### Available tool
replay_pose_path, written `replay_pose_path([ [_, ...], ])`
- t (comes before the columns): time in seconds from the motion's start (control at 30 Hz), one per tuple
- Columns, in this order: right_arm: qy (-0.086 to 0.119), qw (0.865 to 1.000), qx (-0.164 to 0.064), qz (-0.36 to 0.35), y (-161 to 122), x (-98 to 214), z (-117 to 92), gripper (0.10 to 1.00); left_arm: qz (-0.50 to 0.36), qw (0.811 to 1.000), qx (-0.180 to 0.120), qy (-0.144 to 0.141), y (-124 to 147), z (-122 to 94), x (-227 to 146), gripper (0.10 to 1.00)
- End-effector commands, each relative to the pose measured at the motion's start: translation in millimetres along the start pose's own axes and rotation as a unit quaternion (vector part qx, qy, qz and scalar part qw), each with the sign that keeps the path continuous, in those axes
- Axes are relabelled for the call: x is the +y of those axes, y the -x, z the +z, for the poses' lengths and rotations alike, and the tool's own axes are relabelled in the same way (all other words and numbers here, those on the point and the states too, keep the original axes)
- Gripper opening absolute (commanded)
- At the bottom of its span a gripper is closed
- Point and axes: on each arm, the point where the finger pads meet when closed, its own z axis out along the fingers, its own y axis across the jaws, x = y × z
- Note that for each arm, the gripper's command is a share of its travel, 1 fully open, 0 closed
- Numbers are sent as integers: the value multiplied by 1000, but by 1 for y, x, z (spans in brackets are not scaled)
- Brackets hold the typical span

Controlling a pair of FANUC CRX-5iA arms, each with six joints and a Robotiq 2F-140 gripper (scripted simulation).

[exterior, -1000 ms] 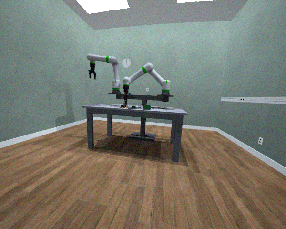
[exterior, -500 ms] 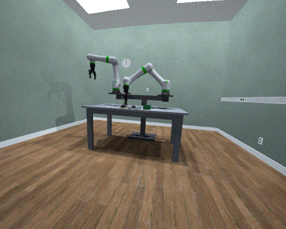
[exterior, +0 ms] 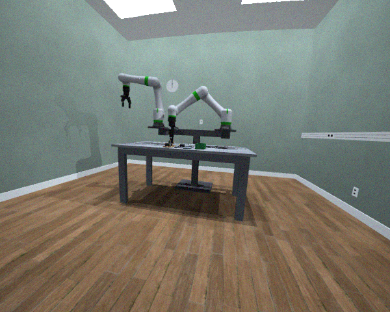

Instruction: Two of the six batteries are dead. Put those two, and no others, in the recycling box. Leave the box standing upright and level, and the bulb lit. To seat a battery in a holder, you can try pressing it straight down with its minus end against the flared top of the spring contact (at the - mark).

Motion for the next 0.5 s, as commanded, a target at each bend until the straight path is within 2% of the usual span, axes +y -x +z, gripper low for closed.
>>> replay_pose_path([
  [0.0, 0, 1000, 1, 0, 0, 0, -1, 1000, 0, 1000, -1, 0, 1, 3, 0, 244],
  [0.47, 0, 1000, 1, 0, 0, 0, -1, 1000, 0, 1000, -1, 0, 1, 22, 0, 244],
])
